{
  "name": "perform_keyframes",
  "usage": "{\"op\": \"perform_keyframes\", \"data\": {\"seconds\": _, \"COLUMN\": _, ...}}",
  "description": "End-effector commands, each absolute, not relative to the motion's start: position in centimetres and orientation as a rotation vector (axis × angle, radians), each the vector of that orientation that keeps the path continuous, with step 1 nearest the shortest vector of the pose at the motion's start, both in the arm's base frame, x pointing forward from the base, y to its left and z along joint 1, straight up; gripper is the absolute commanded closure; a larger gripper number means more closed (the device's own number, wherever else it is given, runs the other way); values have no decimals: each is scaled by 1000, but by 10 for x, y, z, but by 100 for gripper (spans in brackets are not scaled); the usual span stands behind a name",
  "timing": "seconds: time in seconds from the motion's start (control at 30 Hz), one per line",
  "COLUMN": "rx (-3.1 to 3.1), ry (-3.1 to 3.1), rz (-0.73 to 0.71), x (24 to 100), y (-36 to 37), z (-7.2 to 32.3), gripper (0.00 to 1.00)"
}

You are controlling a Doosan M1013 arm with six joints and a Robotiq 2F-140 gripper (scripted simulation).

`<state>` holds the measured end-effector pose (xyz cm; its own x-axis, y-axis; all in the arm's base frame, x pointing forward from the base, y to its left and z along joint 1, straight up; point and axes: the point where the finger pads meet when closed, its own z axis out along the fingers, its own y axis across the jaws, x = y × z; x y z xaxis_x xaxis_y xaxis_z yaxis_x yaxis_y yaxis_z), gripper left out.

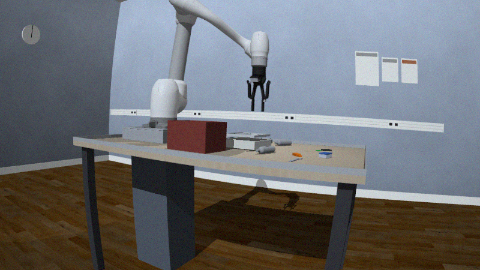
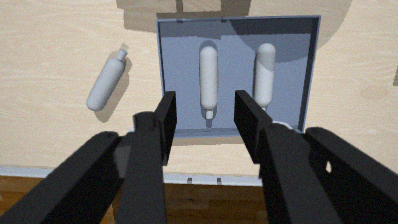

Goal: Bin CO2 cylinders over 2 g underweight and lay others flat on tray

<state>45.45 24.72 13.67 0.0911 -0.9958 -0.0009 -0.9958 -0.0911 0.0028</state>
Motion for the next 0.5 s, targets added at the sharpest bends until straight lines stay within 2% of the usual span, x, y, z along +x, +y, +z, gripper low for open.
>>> {"op": "perform_keyframes", "data": {"seconds": 0.0, "rx": 2268, "ry": -2173, "rz": -4, "x": 492, "y": 215, "z": 138, "gripper": 61}}
{"op": "perform_keyframes", "data": {"seconds": 0.13, "rx": 2139, "ry": -2299, "rz": -4, "x": 539, "y": 155, "z": 139, "gripper": 61}}
{"op": "perform_keyframes", "data": {"seconds": 0.2, "rx": 2139, "ry": -2299, "rz": -4, "x": 539, "y": 155, "z": 139, "gripper": 61}}
{"op": "perform_keyframes", "data": {"seconds": 0.23, "rx": 2102, "ry": -2334, "rz": -3, "x": 566, "y": 116, "z": 140, "gripper": 61}}
{"op": "perform_keyframes", "data": {"seconds": 0.47, "rx": 1900, "ry": -2500, "rz": -3, "x": 603, "y": 13, "z": 139, "gripper": 61}}
